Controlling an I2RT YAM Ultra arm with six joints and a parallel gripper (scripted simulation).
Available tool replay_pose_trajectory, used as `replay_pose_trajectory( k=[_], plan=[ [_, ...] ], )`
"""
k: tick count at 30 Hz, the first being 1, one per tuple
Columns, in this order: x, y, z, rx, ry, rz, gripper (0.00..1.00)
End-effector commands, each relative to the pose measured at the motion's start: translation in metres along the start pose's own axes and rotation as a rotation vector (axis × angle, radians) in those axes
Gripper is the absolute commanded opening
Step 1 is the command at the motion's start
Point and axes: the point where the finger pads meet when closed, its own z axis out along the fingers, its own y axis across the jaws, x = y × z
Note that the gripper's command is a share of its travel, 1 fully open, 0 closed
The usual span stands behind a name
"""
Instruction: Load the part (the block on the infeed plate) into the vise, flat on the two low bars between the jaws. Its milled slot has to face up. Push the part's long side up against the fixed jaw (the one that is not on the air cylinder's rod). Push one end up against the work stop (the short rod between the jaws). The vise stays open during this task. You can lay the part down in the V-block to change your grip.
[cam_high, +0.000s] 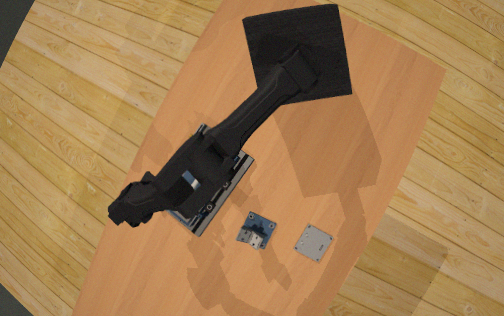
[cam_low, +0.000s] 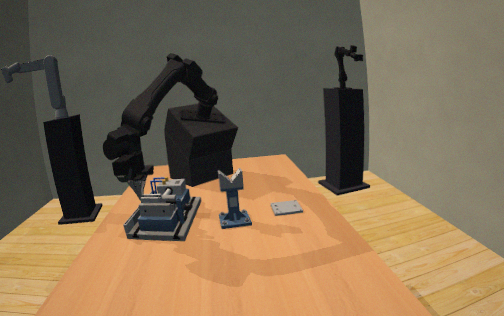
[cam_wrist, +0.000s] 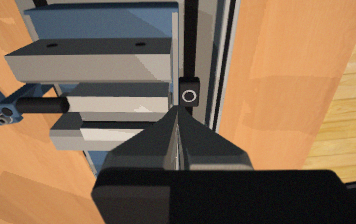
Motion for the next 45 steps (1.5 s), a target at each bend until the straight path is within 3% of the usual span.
replay_pose_trajectory(
  k=[1,2,18,19,25,45],
  plan=[
    [-0.013,0.004,-0.018,0.013,-0.042,-0.01,0.0],
    [-0.019,0.003,-0.024,0.015,-0.061,-0.014,0.0],
    [-0.011,0.008,-0.018,0.01,-0.042,-0.008,0.0],
    [-0.022,0.007,-0.026,0.018,-0.067,-0.016,0.0],
    [-0.011,0.011,-0.017,0.01,-0.042,-0.009,0.0],
    [-0.015,0.017,-0.02,0.011,-0.049,-0.012,0.0]
  ],
)
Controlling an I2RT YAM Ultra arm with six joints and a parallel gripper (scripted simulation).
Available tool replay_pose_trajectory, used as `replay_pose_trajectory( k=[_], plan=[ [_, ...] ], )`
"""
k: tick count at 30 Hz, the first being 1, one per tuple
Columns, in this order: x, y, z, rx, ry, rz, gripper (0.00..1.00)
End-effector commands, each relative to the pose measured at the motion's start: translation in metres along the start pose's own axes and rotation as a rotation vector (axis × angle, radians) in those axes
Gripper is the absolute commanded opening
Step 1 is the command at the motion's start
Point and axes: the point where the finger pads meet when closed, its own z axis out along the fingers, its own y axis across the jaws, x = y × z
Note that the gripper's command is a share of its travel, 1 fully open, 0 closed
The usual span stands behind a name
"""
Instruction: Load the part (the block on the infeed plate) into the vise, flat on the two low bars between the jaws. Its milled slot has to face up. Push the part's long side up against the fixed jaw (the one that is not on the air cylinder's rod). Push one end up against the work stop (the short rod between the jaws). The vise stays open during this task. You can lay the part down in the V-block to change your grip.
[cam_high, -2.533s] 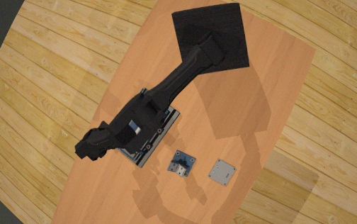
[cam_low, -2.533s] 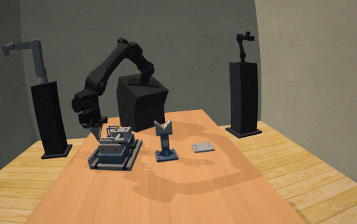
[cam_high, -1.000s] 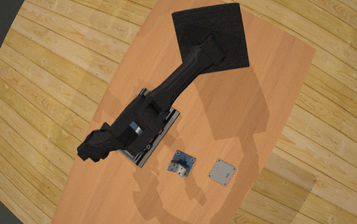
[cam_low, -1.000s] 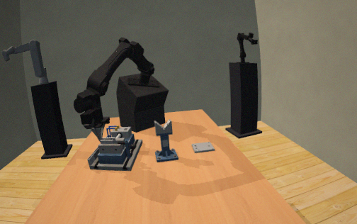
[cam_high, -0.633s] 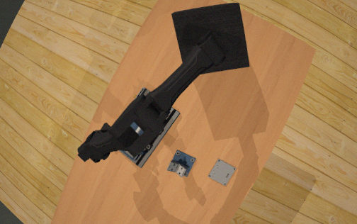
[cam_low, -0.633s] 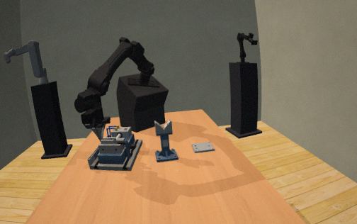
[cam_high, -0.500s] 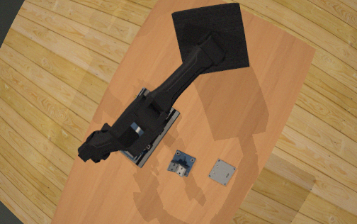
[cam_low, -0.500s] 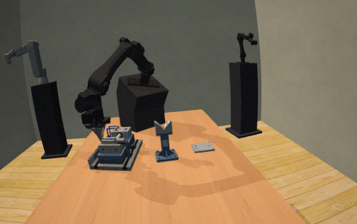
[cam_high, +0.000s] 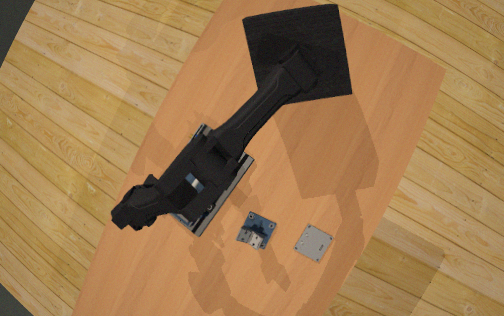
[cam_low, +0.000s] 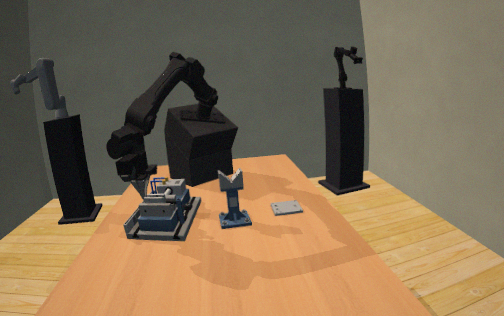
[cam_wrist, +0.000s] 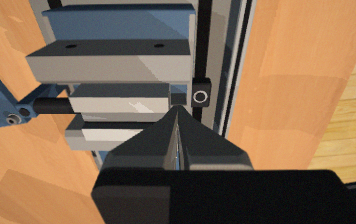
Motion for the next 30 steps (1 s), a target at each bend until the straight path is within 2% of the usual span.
replay_pose_trajectory(
  k=[1,26,30],
  plan=[
    [-0.0121,0.0045,-0.0177,0.009,-0.043,-0.008,0.0],
    [-0.0094,0.0081,-0.0164,0.008,-0.039,-0.003,0.0],
    [-0.014,0.0105,-0.0188,0.01,-0.047,-0.01,0.0]
  ],
)
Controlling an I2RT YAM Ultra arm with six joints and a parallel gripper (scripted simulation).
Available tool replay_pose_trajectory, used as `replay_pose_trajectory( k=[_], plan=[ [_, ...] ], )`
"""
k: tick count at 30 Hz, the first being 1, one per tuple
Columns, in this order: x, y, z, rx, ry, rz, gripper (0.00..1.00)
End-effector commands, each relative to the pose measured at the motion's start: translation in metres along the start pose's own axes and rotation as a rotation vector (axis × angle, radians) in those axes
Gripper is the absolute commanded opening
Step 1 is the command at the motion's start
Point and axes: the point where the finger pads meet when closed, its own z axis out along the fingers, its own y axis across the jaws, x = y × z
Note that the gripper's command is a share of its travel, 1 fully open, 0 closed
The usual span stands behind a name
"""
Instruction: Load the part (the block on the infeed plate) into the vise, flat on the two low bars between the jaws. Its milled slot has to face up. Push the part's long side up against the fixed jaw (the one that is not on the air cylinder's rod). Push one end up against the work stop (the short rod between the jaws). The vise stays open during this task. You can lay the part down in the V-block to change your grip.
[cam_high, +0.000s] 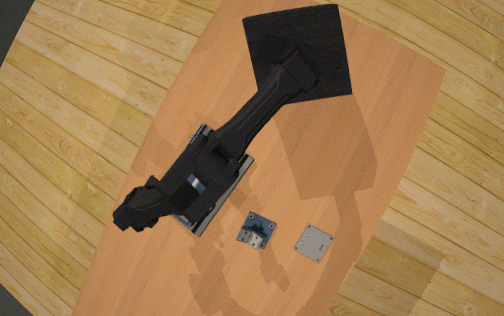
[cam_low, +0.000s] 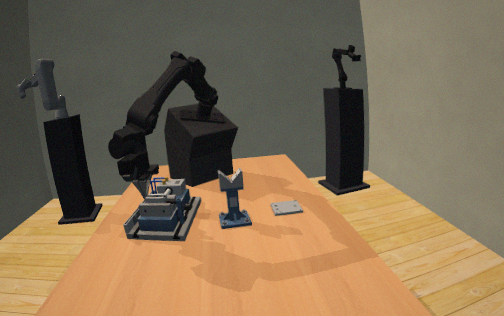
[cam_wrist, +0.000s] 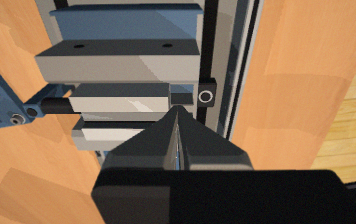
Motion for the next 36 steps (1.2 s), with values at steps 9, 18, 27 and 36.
replay_pose_trajectory(
  k=[9,18,27,36],
  plan=[
    [-0.0143,0.0057,-0.0193,0.008,-0.049,-0.01,0.0],
    [-0.0111,0.0076,-0.0165,0.003,-0.041,-0.009,0.0],
    [-0.0133,0.0082,-0.0185,0.003,-0.045,-0.01,0.0],
    [-0.0125,0.0084,-0.0178,0.003,-0.043,-0.01,0.0]
  ],
)
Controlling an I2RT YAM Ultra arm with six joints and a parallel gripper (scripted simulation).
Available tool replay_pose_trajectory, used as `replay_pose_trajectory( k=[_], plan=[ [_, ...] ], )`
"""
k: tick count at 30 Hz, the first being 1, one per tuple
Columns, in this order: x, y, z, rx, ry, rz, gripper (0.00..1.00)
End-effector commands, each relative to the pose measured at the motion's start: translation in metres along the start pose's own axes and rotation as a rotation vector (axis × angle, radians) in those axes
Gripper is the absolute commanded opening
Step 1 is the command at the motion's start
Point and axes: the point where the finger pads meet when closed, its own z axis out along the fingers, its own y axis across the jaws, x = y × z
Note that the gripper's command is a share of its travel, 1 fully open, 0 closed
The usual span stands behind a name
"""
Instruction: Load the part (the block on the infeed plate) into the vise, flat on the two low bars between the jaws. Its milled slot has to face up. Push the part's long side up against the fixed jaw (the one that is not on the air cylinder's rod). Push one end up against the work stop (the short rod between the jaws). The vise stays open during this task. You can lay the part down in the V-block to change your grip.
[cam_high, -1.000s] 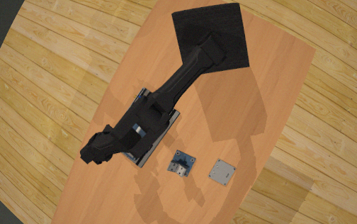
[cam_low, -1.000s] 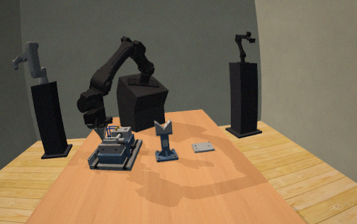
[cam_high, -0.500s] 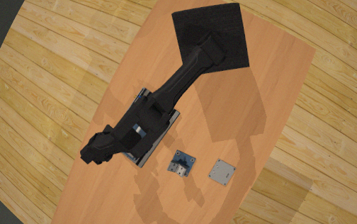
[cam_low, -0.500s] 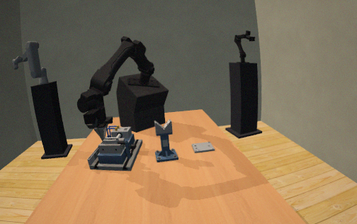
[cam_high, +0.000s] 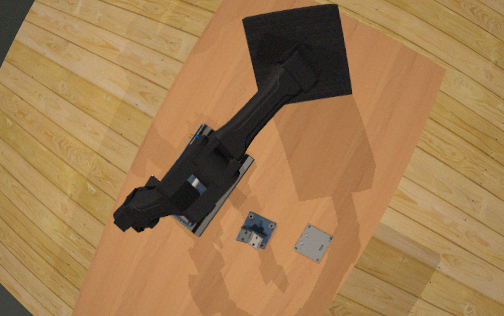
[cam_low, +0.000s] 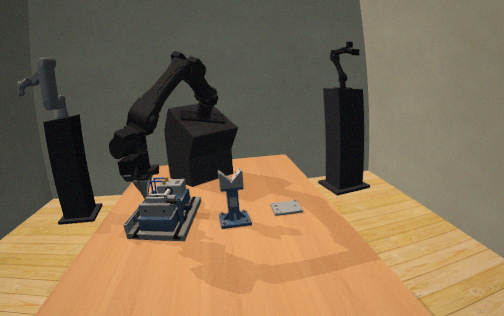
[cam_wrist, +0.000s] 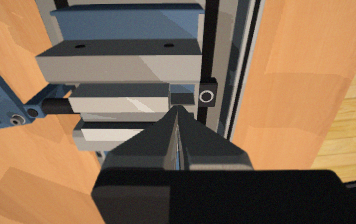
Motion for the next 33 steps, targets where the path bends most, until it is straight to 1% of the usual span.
replay_pose_trajectory(
  k=[1,27,29,32,33],
  plan=[
    [-0.0126,0.0072,-0.018,-0.002,-0.044,-0.011,0.0],
    [-0.0126,0.0072,-0.018,-0.002,-0.044,-0.011,0.0],
    [-0.0141,0.0063,-0.0195,0.0,-0.047,-0.012,0.0],
    [-0.02,0.0005,-0.0266,0.007,-0.063,-0.016,0.0],
    [-0.0187,-0.0005,-0.0266,0.006,-0.059,-0.017,0.0]
  ],
)
